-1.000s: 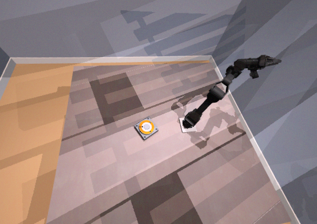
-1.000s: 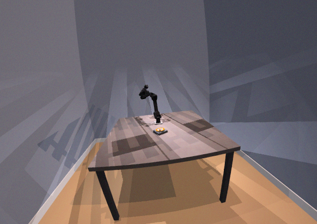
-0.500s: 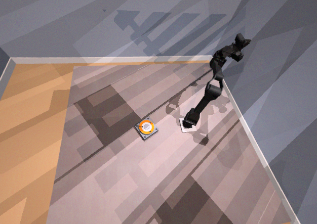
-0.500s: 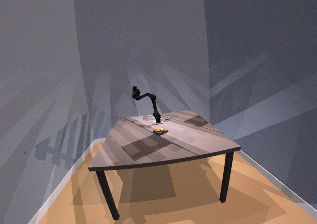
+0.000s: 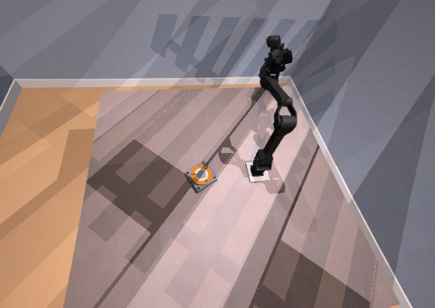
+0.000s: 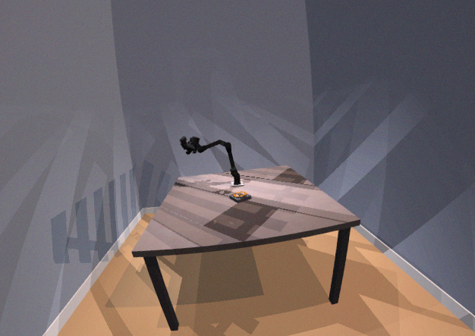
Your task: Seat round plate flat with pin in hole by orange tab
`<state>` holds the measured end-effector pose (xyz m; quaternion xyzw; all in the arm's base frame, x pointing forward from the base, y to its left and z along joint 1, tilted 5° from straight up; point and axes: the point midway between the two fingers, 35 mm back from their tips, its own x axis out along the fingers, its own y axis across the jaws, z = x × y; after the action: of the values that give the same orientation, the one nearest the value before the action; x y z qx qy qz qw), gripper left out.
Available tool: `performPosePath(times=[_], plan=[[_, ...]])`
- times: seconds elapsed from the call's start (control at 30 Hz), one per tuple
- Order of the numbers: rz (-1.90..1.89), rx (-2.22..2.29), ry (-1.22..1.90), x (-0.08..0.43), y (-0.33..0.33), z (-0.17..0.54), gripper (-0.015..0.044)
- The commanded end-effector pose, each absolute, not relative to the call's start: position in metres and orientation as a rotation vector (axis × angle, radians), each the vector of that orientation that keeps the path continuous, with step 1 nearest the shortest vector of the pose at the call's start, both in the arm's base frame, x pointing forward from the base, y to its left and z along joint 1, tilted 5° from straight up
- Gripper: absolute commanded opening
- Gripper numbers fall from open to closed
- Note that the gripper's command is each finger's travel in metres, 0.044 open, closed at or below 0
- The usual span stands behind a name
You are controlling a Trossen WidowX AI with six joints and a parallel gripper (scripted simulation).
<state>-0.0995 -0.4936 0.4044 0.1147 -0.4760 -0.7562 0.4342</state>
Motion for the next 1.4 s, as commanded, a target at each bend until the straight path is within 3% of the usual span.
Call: performPosePath(times=[0.0,0.37,0.57,0.83,1.1,1.37], plan=[[-1.840,0.388,-0.914,-0.030,-0.514,0.378,0.0000],[-1.666,0.508,-0.267,0.130,-0.510,0.298,0.0000],[-1.432,0.511,0.162,0.234,-0.465,0.245,0.0000],[-1.111,0.504,0.558,0.326,-0.370,0.187,0.0000],[-0.711,0.362,0.988,0.383,-0.248,0.140,0.0000],[-0.254,0.165,1.374,0.387,-0.111,0.110,0.0000]])
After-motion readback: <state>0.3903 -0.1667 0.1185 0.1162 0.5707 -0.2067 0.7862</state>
